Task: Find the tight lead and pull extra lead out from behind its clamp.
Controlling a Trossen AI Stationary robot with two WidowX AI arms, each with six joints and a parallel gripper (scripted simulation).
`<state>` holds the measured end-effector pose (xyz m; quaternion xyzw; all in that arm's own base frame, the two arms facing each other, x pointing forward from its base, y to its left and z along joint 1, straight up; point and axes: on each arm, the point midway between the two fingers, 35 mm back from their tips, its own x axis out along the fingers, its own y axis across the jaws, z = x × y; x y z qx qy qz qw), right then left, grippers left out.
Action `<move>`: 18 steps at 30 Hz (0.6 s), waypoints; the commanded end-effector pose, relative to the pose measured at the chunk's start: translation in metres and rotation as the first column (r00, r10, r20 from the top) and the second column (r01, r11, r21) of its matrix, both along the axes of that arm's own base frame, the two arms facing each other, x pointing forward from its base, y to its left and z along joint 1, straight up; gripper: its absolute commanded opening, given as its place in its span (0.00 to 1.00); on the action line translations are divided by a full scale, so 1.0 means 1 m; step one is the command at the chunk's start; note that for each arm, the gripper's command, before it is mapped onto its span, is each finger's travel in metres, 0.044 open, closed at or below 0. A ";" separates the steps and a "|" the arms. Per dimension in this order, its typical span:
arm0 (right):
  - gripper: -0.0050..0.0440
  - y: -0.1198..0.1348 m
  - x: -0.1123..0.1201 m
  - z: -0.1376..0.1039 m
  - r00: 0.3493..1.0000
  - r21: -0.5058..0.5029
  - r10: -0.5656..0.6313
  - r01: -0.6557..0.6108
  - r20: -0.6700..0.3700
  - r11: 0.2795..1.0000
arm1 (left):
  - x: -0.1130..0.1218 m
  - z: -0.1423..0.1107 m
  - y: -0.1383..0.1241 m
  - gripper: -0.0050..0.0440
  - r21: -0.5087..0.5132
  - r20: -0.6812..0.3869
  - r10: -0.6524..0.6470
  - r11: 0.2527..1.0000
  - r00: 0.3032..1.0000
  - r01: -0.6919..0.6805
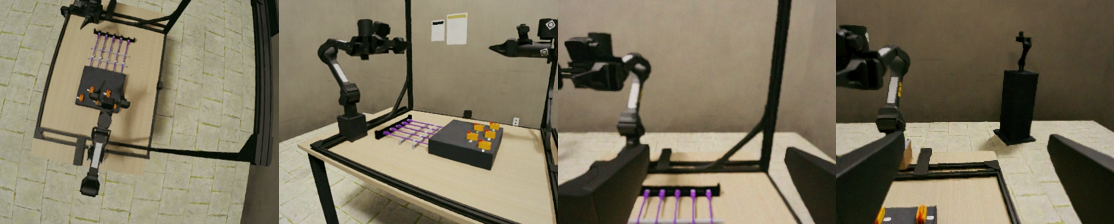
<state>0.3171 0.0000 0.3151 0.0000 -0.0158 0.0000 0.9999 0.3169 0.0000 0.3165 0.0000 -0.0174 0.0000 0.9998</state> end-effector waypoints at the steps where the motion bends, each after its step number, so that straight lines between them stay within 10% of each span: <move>1: 0.92 0.000 -0.001 0.008 1.000 0.000 0.000 0.000 0.019 1.000 | -0.001 0.006 0.000 0.92 0.000 0.015 0.000 1.000 1.000 0.000; 17: 0.92 0.000 -0.001 0.008 1.000 0.000 0.000 0.000 0.019 1.000 | -0.001 0.006 0.000 0.92 0.000 0.015 0.000 1.000 1.000 0.000; 18: 0.53 0.007 -0.002 0.000 0.999 -0.002 0.002 -0.002 -0.048 1.000 | -0.001 0.006 0.000 1.00 0.000 0.015 0.000 1.000 1.000 0.000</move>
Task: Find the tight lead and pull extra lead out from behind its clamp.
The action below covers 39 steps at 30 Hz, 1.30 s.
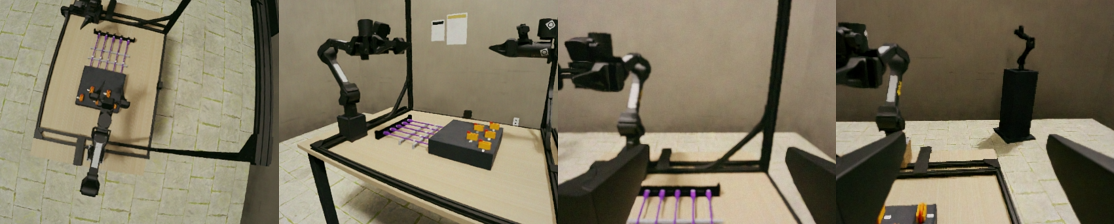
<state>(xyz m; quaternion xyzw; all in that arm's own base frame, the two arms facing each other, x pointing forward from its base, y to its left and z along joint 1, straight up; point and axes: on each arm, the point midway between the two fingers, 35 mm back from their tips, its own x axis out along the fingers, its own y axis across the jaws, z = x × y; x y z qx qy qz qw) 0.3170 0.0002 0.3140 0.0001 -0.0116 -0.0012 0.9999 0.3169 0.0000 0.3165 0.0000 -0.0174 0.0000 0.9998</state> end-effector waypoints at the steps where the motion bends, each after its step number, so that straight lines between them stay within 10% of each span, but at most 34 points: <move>1: 0.53 0.014 -0.003 -0.007 0.994 -0.003 0.006 -0.006 -0.106 1.000 | -0.001 0.006 0.000 1.00 0.000 0.015 0.000 1.000 1.000 0.000; 14: 0.53 0.105 -0.014 -0.111 0.621 -0.010 0.018 -0.041 -0.784 0.999 | -0.001 0.006 0.000 1.00 0.000 0.015 0.000 1.000 1.000 0.000; 17: 0.53 0.100 -0.017 -0.107 0.681 -0.014 0.037 -0.069 -0.731 0.998 | -0.001 0.006 0.000 1.00 0.000 0.015 0.000 1.000 1.000 0.000; 31: 0.53 0.198 -0.027 -0.219 -0.023 0.002 0.001 -0.056 -1.000 0.998 | -0.001 0.006 0.000 1.00 0.000 0.015 0.000 1.000 1.000 0.000; 33: 0.53 0.198 -0.027 -0.219 -0.023 0.002 0.001 -0.056 -1.000 0.998 | -0.001 0.006 0.000 1.00 0.000 0.015 0.000 1.000 1.000 0.000; 34: 0.53 0.191 -0.030 -0.214 0.099 0.011 0.018 -0.065 -0.995 0.998 | -0.001 0.006 0.000 1.00 0.000 0.015 0.000 1.000 1.000 0.000; 39: 0.53 0.227 -0.032 -0.253 0.056 0.008 0.012 -0.061 -0.998 0.998 | -0.001 0.006 0.000 1.00 0.000 0.015 0.000 1.000 1.000 0.000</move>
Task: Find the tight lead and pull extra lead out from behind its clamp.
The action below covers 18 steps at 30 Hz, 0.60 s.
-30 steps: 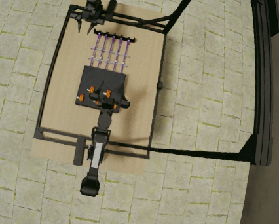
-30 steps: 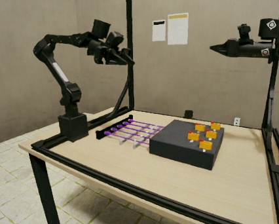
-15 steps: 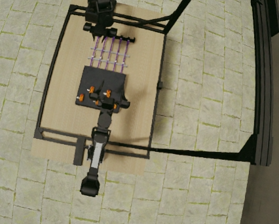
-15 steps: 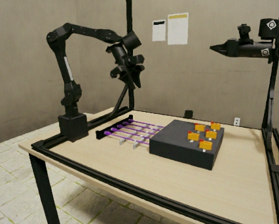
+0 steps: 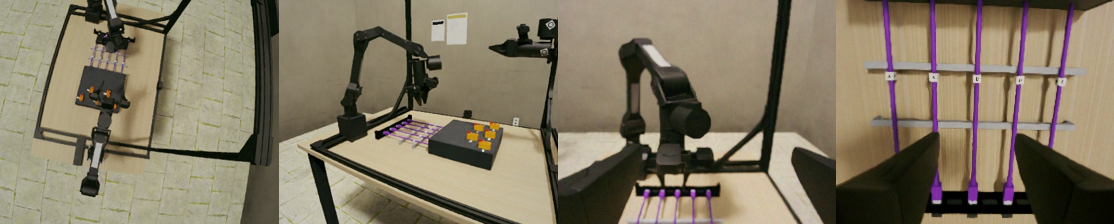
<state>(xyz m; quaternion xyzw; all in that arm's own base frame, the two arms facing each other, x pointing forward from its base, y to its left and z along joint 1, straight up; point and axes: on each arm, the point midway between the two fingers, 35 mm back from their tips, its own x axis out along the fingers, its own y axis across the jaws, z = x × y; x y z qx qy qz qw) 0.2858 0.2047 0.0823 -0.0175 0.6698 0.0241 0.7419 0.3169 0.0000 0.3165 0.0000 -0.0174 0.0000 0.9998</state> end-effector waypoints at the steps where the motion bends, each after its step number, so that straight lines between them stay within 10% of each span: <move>1: 0.53 0.029 -0.002 -0.029 1.000 -0.003 0.001 -0.001 -0.032 1.000 | -0.001 0.006 0.000 1.00 0.000 0.015 0.000 1.000 1.000 0.000; 12: 0.53 0.101 -0.007 -0.109 0.995 -0.012 -0.004 0.003 -0.102 1.000 | -0.001 0.006 0.000 1.00 0.000 0.015 0.000 1.000 1.000 0.000; 18: 0.53 0.101 -0.007 -0.109 0.995 -0.012 -0.004 0.003 -0.102 1.000 | -0.001 0.006 0.000 1.00 0.000 0.015 0.000 1.000 1.000 0.000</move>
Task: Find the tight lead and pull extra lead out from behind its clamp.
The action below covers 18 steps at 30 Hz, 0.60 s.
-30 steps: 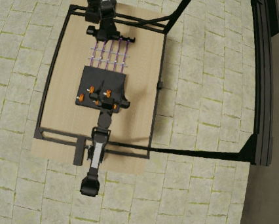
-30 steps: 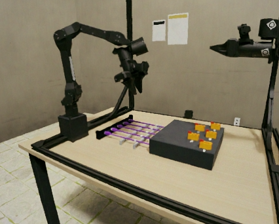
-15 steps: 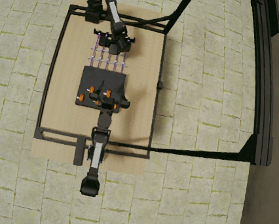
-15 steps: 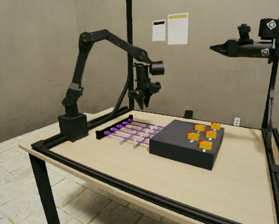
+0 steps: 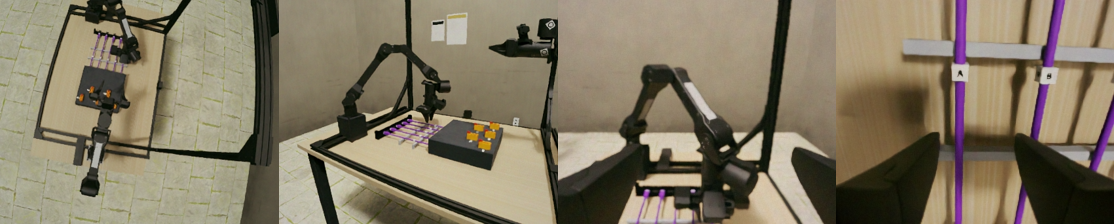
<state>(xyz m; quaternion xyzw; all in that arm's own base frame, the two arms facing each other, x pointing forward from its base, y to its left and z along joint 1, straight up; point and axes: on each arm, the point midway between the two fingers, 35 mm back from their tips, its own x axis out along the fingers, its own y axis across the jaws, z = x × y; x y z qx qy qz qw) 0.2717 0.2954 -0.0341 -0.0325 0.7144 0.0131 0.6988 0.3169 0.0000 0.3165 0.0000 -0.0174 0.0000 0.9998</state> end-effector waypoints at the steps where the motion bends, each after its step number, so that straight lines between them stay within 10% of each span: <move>1: 0.53 0.010 0.007 0.008 1.000 0.028 -0.009 0.009 0.021 1.000 | -0.001 0.006 0.000 1.00 0.000 0.015 0.000 1.000 1.000 0.000; 10: 0.53 0.010 0.007 0.008 1.000 0.028 -0.009 0.009 0.021 1.000 | -0.001 0.006 0.000 1.00 0.000 0.015 0.000 1.000 1.000 0.000; 11: 0.53 0.010 0.007 -0.042 1.000 0.028 -0.009 0.009 0.021 1.000 | -0.001 0.006 0.000 1.00 0.000 0.015 0.000 1.000 1.000 0.000; 18: 0.53 0.010 0.007 -0.042 1.000 0.028 -0.009 0.009 0.021 1.000 | -0.001 0.006 0.000 1.00 0.000 0.015 0.000 1.000 1.000 0.000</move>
